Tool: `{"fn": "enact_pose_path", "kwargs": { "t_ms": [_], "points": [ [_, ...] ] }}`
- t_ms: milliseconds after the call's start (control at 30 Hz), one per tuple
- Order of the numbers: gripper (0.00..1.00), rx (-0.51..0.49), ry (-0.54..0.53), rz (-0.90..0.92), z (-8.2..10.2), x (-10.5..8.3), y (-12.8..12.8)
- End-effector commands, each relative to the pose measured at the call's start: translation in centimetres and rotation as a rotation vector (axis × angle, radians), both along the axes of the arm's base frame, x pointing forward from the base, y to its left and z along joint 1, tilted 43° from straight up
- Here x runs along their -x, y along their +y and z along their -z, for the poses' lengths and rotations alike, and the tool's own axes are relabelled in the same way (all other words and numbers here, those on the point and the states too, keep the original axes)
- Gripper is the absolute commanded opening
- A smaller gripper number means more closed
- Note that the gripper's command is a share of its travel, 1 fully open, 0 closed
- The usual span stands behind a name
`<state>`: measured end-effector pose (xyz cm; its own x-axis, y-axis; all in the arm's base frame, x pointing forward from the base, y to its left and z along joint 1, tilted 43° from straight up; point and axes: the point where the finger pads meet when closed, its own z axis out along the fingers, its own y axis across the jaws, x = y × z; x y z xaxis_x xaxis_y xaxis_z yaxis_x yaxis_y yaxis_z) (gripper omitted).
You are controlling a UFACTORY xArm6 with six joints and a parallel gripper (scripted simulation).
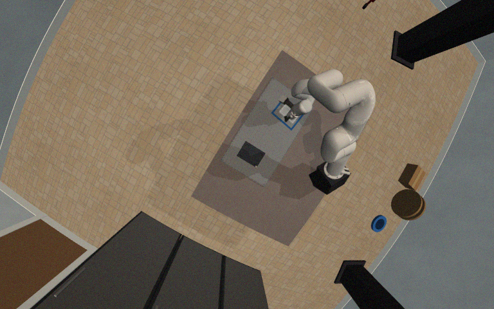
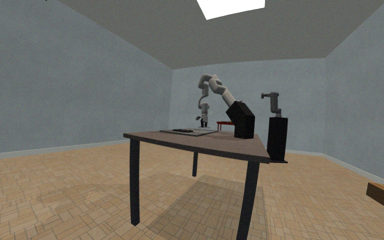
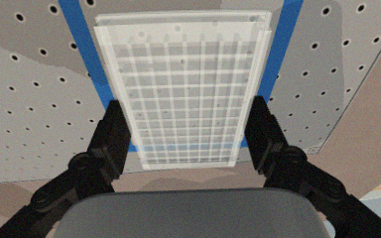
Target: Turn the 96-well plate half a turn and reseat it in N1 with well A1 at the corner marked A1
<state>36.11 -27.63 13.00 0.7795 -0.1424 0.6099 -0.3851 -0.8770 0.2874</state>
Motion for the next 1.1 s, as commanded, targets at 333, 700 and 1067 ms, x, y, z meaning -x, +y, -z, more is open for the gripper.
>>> {"fn": "enact_pose_path", "kwargs": {
  "t_ms": [333,700,1067],
  "points": [
    [0.00,0.000,-0.025,-0.014,1.16,-0.86,-0.76],
    [0.00,0.000,-0.025,-0.014,1.15,-0.86,-0.76],
    [0.00,0.000,-0.025,-0.014,1.22,-0.90,-0.80]
  ]
}}
